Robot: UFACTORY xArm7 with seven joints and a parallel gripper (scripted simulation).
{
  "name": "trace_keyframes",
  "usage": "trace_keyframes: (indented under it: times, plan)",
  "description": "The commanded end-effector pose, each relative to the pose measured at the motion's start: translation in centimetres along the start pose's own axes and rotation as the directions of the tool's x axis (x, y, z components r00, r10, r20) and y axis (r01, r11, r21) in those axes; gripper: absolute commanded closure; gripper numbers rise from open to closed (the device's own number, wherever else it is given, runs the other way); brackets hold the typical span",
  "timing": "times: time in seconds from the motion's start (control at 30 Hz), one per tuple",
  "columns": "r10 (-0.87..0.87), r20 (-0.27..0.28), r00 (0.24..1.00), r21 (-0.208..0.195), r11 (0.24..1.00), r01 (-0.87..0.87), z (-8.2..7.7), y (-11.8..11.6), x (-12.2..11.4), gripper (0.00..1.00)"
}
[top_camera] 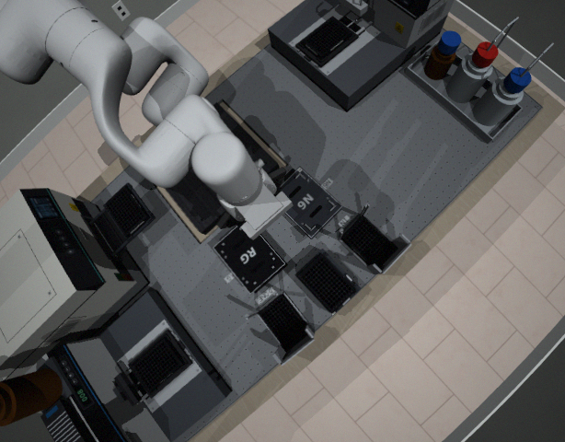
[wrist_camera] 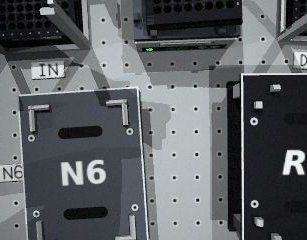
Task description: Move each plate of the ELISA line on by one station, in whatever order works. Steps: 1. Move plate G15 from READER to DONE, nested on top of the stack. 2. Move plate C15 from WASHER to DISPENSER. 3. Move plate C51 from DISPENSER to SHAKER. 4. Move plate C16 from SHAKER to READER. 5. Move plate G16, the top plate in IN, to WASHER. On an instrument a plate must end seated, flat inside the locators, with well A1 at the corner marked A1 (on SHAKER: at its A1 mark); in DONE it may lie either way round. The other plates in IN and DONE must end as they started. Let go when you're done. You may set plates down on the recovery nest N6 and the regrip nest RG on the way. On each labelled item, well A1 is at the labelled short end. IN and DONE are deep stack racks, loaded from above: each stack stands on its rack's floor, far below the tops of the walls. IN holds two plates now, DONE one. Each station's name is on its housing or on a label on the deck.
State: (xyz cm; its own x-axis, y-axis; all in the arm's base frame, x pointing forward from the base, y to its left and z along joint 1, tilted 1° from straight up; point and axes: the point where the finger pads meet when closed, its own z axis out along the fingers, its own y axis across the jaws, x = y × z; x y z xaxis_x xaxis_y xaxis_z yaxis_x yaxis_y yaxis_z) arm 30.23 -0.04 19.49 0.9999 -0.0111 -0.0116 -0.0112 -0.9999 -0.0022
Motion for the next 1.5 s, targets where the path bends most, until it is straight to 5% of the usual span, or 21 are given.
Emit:
trace_keyframes:
  times: [0.0, 1.47]
  plan:
    - [-0.010, -0.004, 1.000, 0.002, 1.000, 0.010, -0.2, 0.0, 0.1, 0.00]
    - [-0.009, -0.003, 1.000, 0.001, 1.000, 0.009, -0.1, 10.7, -4.8, 0.00]
